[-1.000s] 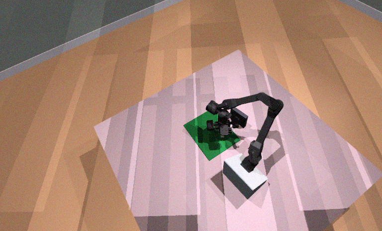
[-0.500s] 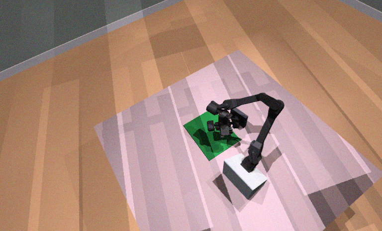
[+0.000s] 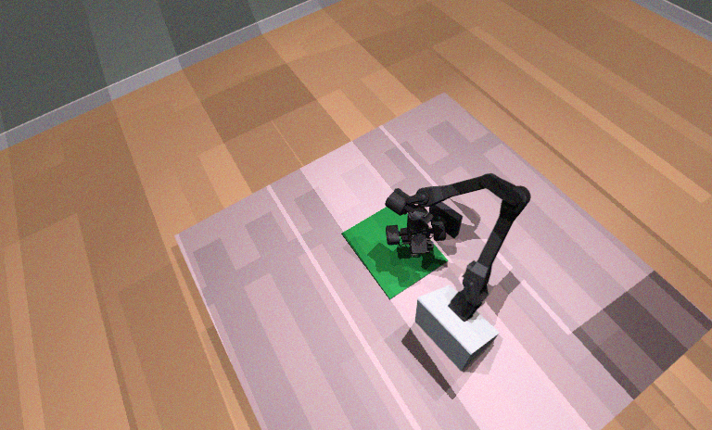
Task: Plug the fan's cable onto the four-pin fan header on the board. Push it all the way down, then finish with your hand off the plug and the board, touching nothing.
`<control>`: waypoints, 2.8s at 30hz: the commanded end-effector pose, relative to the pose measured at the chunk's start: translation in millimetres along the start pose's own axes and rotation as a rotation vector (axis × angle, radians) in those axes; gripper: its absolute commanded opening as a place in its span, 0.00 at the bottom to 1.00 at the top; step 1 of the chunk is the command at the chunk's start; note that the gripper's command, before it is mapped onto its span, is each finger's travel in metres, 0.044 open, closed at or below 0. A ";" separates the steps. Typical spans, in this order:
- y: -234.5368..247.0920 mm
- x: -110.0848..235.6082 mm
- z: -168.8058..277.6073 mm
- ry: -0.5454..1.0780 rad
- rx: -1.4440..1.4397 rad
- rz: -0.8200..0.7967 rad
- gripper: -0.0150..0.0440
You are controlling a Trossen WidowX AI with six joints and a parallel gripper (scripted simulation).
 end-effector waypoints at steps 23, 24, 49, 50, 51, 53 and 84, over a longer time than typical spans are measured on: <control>1.6 -16.1 -1.4 -0.002 0.014 -0.013 0.25; 1.6 -16.3 -1.3 -0.002 0.014 -0.013 0.25; 1.8 -21.6 -1.3 -0.002 0.015 -0.013 0.25; 1.8 -21.7 -1.3 -0.002 0.015 -0.013 0.25; 1.8 -22.0 -1.3 -0.002 0.015 -0.013 0.25; 1.8 -22.8 -1.3 -0.002 0.015 -0.013 0.25; 1.7 -35.7 -1.6 -0.001 0.013 -0.007 0.48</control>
Point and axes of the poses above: the point midway between the two fingers, 35 mm back from their tips, its own x axis back along the fingers, its own y axis across the jaws, z = x × y, the point moved 5 cm from there along x, back along the fingers, and after that the axes turned 12 degrees about -x, right-handed, at the moved point
